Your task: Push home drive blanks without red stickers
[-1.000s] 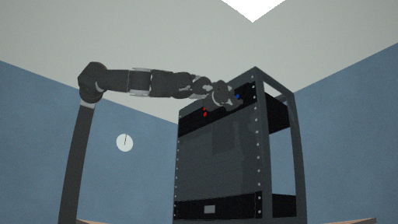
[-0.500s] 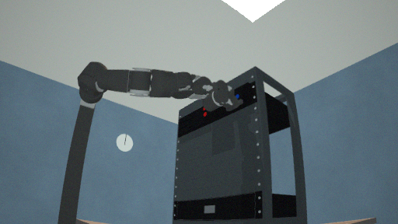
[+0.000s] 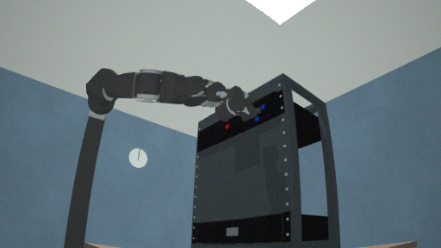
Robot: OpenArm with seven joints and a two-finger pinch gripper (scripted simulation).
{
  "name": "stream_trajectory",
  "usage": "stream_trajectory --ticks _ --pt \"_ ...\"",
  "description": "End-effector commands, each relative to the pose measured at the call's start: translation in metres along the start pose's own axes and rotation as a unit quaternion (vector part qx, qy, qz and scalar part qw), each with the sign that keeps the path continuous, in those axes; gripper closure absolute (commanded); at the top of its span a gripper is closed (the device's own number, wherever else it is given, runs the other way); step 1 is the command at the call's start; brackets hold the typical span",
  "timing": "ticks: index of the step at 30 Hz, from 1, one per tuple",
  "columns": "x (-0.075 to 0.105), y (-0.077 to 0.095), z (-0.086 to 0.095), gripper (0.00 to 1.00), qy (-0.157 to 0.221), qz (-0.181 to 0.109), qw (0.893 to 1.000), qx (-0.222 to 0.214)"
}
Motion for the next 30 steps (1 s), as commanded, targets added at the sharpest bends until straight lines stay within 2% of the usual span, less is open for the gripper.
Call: stream_trajectory --ticks 1,3,10,15,18,27,30 --pt "0.006 -0.001 0.002 1.00 0.002 -0.003 1.000 -0.010" --pt "0.006 -0.001 0.002 1.00 0.002 -0.003 1.000 -0.010" --pt "0.048 -0.001 0.003 1.00 0.002 -0.003 1.000 -0.010" --pt "0.068 -0.001 0.003 1.00 0.002 -0.003 1.000 -0.010" --pt "0.073 -0.001 0.003 1.00 0.002 -0.003 1.000 -0.010" --pt "0.076 0.000 0.003 1.00 0.002 -0.004 1.000 -0.010" --pt "0.079 0.009 0.012 1.00 0.001 -0.005 1.000 -0.011"
Point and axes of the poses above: the point where the finger pads meet when closed, its own x axis back along the fingers, its own z axis across the jaws, y = z × x, the point moved 6 cm from there along x, back along the fingers, and after that the axes turned 10 degrees about x, right-handed, at the moved point
